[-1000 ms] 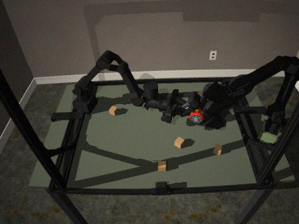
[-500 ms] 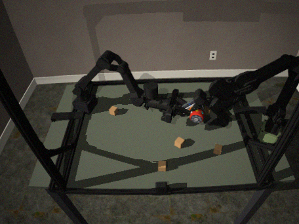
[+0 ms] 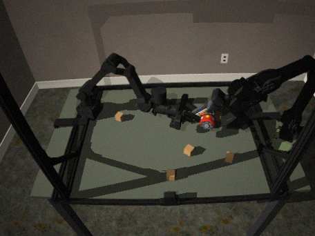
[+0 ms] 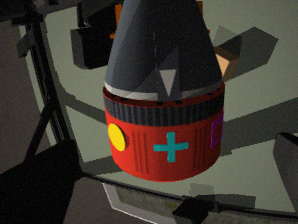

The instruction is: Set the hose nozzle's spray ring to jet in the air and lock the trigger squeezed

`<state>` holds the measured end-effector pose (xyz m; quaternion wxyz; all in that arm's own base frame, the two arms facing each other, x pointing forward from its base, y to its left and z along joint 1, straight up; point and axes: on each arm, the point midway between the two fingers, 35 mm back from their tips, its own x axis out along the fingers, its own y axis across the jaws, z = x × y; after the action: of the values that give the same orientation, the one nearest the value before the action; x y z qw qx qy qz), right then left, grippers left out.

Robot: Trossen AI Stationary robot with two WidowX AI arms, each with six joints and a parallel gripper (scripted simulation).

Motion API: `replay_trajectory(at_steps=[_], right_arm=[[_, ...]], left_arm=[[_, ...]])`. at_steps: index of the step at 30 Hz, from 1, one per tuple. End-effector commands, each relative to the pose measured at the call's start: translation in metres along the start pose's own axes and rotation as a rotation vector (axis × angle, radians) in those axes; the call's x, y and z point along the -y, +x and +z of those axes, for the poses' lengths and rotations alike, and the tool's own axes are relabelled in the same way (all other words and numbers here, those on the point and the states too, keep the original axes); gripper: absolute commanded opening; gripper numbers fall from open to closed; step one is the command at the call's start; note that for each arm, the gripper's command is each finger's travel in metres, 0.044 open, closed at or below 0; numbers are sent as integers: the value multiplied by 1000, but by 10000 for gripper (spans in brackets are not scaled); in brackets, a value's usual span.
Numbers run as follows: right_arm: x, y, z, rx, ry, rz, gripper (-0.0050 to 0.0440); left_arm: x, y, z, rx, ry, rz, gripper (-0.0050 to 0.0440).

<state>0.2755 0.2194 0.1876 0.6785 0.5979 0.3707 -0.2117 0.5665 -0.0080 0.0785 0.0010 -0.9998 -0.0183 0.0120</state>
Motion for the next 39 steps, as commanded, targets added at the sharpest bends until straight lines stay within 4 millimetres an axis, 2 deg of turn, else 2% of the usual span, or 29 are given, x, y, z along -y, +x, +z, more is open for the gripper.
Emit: replay_trajectory(at_steps=[1,9,26,33,39], right_arm=[[-6,-16,0,-7,10,19,400],[-6,-33,0,-7,10,19,400],[4,-33,0,-7,10,19,400],[14,-31,0,-16,17,146,400],[20,-30,1,-18,19,175,400]], left_arm=[[0,2,-8,-24,-2,-3,0],[0,2,-8,-24,-2,-3,0],[0,2,-8,-24,-2,-3,0],[0,2,-8,-24,-2,-3,0],[0,2,-8,-24,-2,-3,0]])
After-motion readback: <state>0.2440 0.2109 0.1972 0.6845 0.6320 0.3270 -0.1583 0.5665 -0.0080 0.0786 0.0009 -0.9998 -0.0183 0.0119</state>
